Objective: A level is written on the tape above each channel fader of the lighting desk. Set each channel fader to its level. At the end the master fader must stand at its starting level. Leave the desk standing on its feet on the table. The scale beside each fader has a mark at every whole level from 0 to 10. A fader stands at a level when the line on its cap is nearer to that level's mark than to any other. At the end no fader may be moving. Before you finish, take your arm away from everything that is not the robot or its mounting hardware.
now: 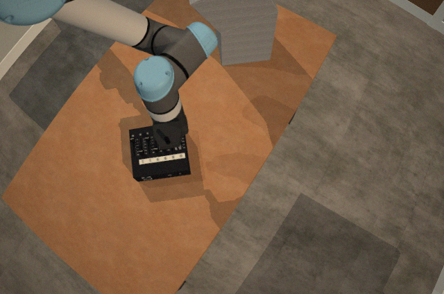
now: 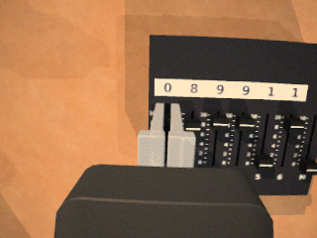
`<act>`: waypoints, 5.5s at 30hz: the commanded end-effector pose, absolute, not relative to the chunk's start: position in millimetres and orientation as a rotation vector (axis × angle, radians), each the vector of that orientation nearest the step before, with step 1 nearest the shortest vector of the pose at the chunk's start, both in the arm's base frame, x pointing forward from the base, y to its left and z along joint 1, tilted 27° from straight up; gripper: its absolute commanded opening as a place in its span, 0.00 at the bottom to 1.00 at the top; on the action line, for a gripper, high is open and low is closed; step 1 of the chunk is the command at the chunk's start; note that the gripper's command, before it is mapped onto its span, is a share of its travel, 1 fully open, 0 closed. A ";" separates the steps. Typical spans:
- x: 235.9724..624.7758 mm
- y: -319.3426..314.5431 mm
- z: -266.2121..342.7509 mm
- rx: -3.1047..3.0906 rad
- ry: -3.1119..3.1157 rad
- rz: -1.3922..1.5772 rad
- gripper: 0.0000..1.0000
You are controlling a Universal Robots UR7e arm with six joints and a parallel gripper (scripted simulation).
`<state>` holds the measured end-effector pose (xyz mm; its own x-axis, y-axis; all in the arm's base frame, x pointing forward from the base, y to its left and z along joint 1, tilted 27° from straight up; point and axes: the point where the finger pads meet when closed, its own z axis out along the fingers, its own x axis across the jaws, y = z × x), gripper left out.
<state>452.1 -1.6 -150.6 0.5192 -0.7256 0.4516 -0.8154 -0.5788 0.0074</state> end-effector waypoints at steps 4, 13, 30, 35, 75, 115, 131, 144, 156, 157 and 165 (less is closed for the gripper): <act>452.5 -1.5 -150.5 2.542 -1.310 0.603 0.00; 453.0 -2.1 -152.1 2.542 -1.310 0.603 0.00; 455.5 -5.1 -160.3 2.541 -1.310 0.603 0.00; 456.5 -6.4 -163.8 2.541 -1.310 0.603 0.00; 459.1 -9.5 -172.2 2.541 -1.310 0.603 0.00; 460.4 -11.4 -176.9 2.541 -1.310 0.603 0.00; 462.1 -13.9 -182.9 2.541 -1.310 0.603 0.00; 462.1 -14.0 -182.9 2.541 -1.310 0.603 0.00; 461.5 -14.4 -182.9 2.541 -1.310 0.603 0.00; 461.4 -14.5 -182.9 2.541 -1.310 0.603 0.00; 460.4 -15.2 -182.9 2.541 -1.310 0.603 0.00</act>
<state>460.4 -15.2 -183.4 0.5189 -0.7257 0.4518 -0.8156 -0.5785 0.0074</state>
